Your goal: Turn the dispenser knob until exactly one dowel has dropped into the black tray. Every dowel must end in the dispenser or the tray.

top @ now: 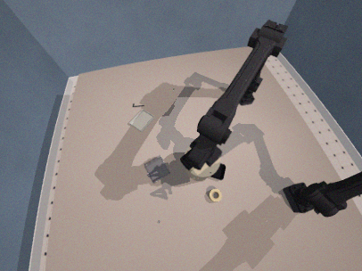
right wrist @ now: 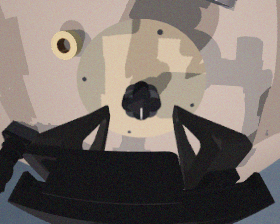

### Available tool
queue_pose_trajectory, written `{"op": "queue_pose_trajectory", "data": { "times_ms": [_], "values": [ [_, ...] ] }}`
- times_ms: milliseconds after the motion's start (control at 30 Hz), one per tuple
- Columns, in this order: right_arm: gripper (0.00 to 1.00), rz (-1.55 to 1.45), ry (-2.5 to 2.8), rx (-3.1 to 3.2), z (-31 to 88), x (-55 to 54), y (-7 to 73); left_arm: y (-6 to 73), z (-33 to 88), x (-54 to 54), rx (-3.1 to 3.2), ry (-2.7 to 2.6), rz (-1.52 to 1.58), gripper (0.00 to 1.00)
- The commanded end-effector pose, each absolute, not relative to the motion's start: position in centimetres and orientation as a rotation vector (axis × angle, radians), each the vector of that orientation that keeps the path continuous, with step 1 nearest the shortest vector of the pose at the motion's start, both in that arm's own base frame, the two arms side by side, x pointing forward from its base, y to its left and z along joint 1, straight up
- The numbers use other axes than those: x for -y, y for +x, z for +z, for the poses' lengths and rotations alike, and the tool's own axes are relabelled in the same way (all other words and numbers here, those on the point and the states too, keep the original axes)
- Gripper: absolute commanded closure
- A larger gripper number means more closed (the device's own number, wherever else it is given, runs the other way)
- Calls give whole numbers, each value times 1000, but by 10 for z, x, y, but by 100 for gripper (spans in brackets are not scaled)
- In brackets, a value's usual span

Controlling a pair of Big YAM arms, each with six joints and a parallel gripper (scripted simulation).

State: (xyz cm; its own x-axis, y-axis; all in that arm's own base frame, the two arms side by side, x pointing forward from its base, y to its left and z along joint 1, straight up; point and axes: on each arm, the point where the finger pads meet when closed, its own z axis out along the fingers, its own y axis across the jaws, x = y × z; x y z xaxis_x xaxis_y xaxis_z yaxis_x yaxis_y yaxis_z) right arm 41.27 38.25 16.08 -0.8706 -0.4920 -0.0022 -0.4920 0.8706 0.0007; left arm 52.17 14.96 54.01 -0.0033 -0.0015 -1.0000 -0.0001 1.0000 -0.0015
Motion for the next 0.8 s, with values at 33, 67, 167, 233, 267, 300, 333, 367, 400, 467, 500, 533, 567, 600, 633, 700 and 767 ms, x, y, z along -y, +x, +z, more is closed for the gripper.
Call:
{"op": "queue_pose_trajectory", "data": {
  "times_ms": [33,67,167,233,267,300,333,367,400,467,500,533,567,600,633,700,767],
  "values": [
    [31,-13,-800,-3051,135,-378,420,524,586,-146,-1498,39,27,0],
    [31,-14,-801,-3052,133,-378,420,524,586,-146,-1498,39,27,0],
    [31,-14,-801,-3052,131,-378,420,524,586,-146,-1498,39,27,0],
    [31,-17,-801,-3054,126,-377,419,524,586,-146,-1498,39,27,0],
    [31,-17,-801,-3054,125,-377,420,524,586,-146,-1498,39,27,0],
    [31,-15,-800,-3052,124,-378,420,524,586,-146,-1498,39,27,0],
    [31,-16,-801,-3053,122,-378,420,524,586,-146,-1498,39,27,0],
    [31,-16,-801,-3052,120,-378,420,524,586,-146,-1498,39,27,0],
    [31,-16,-802,-3052,119,-378,420,524,586,-146,-1498,39,27,0],
    [31,-10,-801,-3045,121,-380,422,524,586,-146,-1498,39,27,0],
    [31,-12,-801,-3047,121,-380,421,524,586,-146,-1498,39,27,0],
    [31,-23,-804,-3060,120,-377,419,524,586,-146,-1498,39,27,0],
    [31,-19,-803,-3055,120,-378,420,524,586,-146,-1498,39,27,0],
    [31,-19,-803,-3055,120,-378,420,524,586,-146,-1498,39,27,0],
    [100,-22,-804,-3058,118,-377,419,524,586,-146,-1498,39,27,0],
    [100,-22,-801,-3058,118,-377,419,524,586,-146,-1498,39,27,0],
    [100,-5,-796,-3047,130,-385,421,524,586,-146,-1498,39,27,0]
  ]
}}
